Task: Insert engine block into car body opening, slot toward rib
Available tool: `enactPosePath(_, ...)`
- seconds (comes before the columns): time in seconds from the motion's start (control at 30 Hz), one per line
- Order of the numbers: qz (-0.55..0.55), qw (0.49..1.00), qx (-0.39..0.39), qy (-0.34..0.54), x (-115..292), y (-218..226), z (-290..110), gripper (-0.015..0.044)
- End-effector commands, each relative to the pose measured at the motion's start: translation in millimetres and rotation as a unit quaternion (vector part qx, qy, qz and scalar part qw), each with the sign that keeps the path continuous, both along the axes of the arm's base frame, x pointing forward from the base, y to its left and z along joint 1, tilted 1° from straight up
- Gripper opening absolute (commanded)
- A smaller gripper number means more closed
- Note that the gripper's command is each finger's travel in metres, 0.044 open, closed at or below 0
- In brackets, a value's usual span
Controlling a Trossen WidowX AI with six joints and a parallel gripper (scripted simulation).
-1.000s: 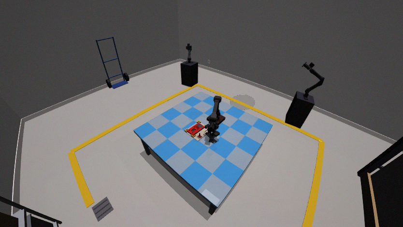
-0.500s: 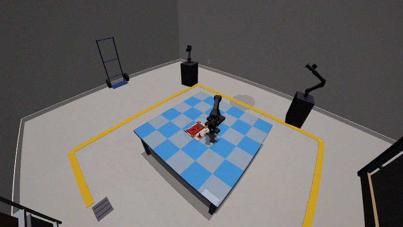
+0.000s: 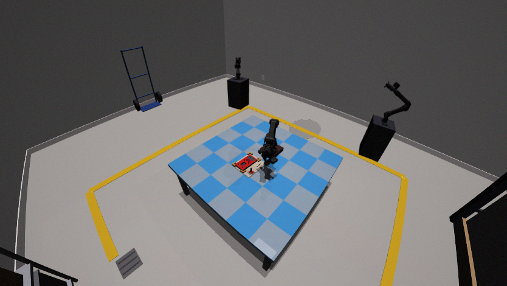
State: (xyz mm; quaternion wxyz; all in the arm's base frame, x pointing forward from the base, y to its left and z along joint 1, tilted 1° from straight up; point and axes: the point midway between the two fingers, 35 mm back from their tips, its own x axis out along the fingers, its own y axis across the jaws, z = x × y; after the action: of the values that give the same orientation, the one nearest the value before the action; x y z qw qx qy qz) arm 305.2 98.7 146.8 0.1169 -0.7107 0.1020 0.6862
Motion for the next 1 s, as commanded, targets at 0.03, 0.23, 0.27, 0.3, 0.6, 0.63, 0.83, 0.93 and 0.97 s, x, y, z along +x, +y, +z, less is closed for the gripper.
enactPosePath(0.03, -0.023, 1.0, 0.002, 0.002, 1, -3, 3, 0.0)
enactPosePath(0.23, -0.127, 0.992, 0.005, 0.003, 8, -17, -3, 0.0)
enactPosePath(0.27, -0.144, 0.99, 0.006, 0.003, 9, -19, -3, 0.0)
enactPosePath(0.3, -0.161, 0.987, 0.006, 0.003, 10, -21, -4, 0.0)
enactPosePath(0.6, -0.312, 0.95, 0.011, 0.005, 20, -42, -12, 0.0)
enactPosePath(0.63, -0.328, 0.945, 0.011, 0.005, 20, -45, -13, 0.0)
enactPosePath(0.83, -0.421, 0.907, 0.014, 0.006, 25, -62, -19, 0.0)
enactPosePath(0.93, -0.466, 0.885, 0.015, 0.006, 27, -70, -22, 0.0)
enactPosePath(0.97, -0.481, 0.877, 0.015, 0.007, 27, -73, -23, 0.0)
